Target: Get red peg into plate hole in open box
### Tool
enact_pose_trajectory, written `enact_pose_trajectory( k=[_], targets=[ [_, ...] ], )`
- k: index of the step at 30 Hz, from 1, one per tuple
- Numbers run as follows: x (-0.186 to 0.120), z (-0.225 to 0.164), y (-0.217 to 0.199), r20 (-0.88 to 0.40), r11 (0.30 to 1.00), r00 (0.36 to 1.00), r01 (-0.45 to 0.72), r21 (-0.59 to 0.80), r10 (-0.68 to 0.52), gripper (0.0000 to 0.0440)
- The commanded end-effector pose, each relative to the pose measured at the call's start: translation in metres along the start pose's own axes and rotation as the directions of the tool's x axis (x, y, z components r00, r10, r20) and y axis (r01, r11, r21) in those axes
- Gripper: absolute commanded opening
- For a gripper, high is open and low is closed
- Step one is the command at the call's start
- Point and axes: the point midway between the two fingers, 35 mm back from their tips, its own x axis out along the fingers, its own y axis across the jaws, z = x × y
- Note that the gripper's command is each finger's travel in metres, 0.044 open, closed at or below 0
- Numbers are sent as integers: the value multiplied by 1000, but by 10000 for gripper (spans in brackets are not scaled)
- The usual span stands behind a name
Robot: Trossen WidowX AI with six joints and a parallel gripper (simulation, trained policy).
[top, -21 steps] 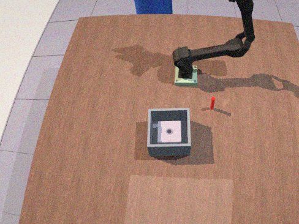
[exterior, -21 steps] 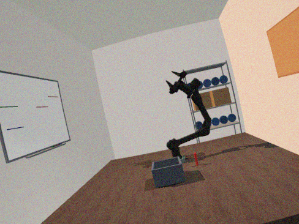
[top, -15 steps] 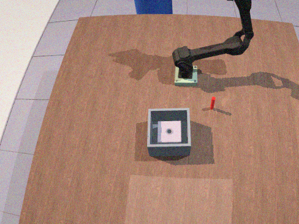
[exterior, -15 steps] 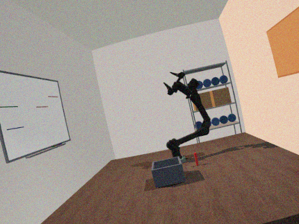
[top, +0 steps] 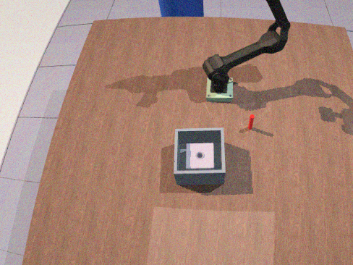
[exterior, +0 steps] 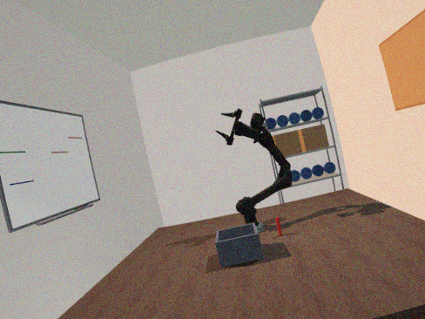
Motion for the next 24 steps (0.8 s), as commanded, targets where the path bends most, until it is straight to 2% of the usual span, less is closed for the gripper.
enact_pose_trajectory(
  k=[1, 6, 12, 18, 24],
  targets=[
    [11, 5, 19, 35, 995, 997, -70, 70, 68, 440],
    [26, 15, 46, 103, 966, 981, -182, 183, 165, 440],
    [38, 32, 78, 191, 897, 942, -325, 299, 277, 440],
    [46, 52, 110, 281, 793, 881, -467, 391, 380, 440],
    [47, 75, 139, 370, 657, 799, -601, 455, 474, 440]
  ],
)
